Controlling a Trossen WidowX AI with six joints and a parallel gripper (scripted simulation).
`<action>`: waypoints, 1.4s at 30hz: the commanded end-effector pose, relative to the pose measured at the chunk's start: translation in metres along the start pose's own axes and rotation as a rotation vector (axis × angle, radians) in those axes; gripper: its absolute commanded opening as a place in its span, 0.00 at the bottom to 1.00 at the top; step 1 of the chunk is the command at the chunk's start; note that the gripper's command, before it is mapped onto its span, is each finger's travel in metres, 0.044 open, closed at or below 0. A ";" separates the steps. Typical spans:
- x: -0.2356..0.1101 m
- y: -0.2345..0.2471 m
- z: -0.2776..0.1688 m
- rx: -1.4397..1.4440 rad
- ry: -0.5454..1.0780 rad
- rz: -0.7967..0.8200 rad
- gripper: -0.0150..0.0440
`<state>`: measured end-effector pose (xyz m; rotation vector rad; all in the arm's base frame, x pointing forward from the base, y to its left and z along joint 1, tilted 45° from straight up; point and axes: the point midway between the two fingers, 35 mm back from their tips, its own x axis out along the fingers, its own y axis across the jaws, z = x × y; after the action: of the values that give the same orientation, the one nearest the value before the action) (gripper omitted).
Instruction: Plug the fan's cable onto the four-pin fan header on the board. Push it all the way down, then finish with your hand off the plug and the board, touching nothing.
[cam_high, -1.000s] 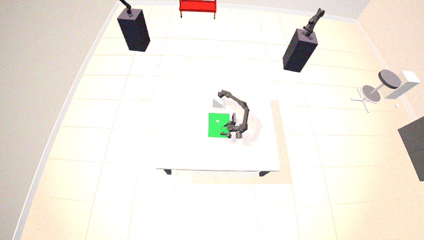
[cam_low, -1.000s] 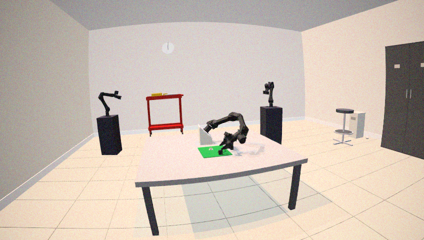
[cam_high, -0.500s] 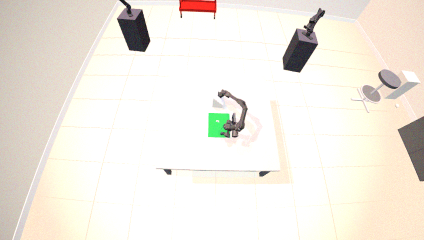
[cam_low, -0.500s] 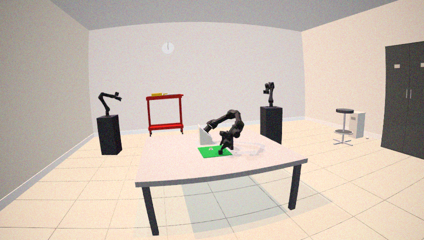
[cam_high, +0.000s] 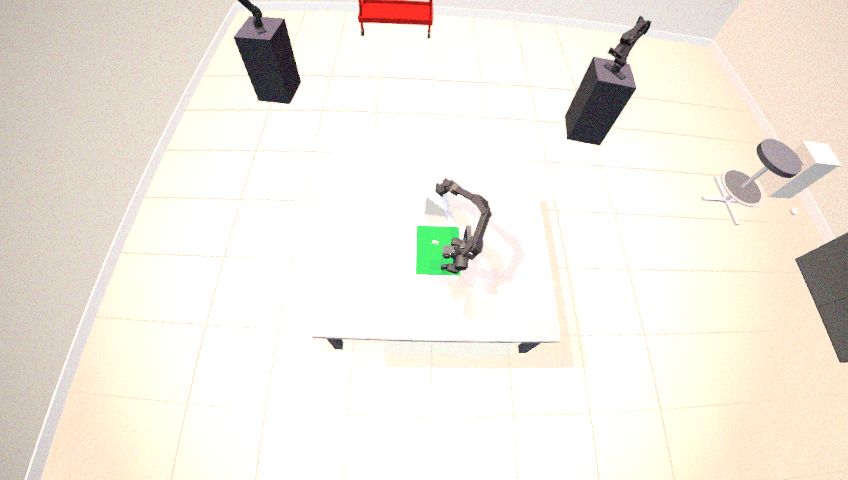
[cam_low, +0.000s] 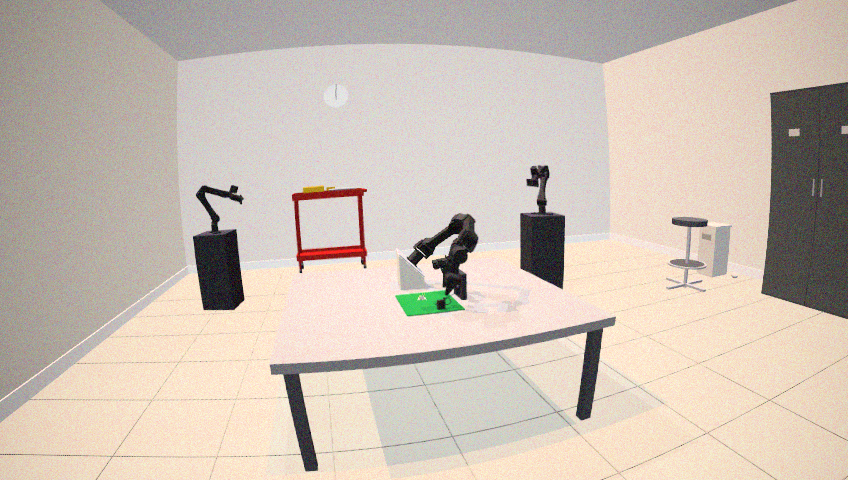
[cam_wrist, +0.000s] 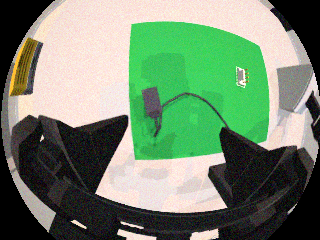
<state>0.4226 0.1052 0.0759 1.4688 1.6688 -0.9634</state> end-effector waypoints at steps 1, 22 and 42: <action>-0.012 0.002 0.000 -0.013 0.092 0.030 1.00; -0.075 0.015 0.055 -0.311 0.249 0.150 1.00; 0.006 0.026 0.036 -0.318 0.265 0.139 1.00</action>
<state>0.4542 0.0522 0.0713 1.5100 1.7601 -0.4089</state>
